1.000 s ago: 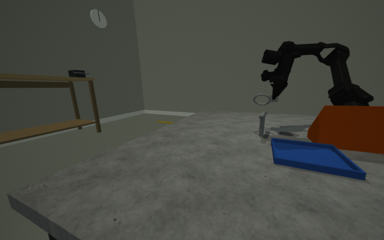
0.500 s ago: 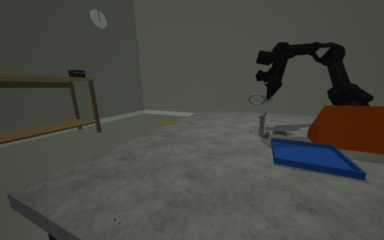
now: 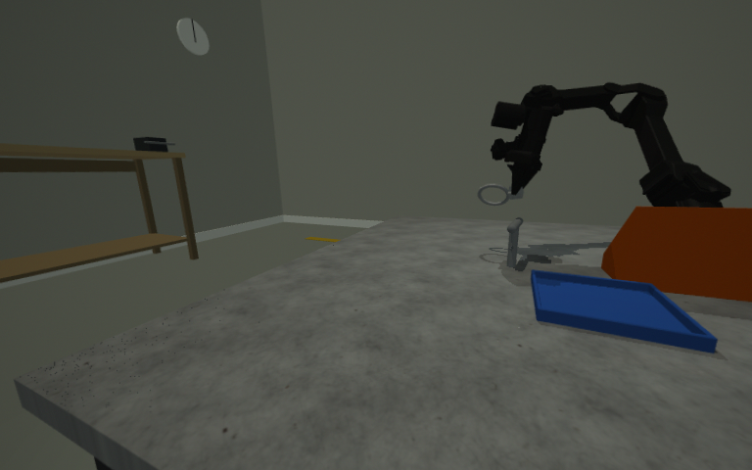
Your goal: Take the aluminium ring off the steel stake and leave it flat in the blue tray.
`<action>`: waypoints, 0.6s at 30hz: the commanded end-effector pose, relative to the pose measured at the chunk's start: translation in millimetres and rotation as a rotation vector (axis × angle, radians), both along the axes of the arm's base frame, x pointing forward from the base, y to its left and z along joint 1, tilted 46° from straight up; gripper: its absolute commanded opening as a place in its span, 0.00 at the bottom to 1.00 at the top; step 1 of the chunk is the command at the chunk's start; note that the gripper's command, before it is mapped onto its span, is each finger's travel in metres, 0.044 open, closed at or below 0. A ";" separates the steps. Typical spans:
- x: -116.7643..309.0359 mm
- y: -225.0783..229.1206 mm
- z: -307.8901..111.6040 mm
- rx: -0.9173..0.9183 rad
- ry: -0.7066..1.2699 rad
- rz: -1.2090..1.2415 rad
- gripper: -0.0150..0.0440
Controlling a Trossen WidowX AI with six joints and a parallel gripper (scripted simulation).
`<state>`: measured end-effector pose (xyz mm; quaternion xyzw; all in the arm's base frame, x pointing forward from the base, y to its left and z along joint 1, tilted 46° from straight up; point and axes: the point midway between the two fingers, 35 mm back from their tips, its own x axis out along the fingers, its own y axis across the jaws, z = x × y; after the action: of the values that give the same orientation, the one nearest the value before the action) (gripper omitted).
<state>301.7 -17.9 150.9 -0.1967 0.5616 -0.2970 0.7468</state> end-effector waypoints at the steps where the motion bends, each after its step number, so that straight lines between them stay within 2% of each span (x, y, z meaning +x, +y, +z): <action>1: 9.8 -0.4 2.9 -0.002 -0.007 0.007 0.25; 18: 26.4 -5.1 4.7 -0.005 -0.009 0.007 0.25</action>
<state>324.8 -23.9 153.2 -0.1971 0.5608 -0.2976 0.7471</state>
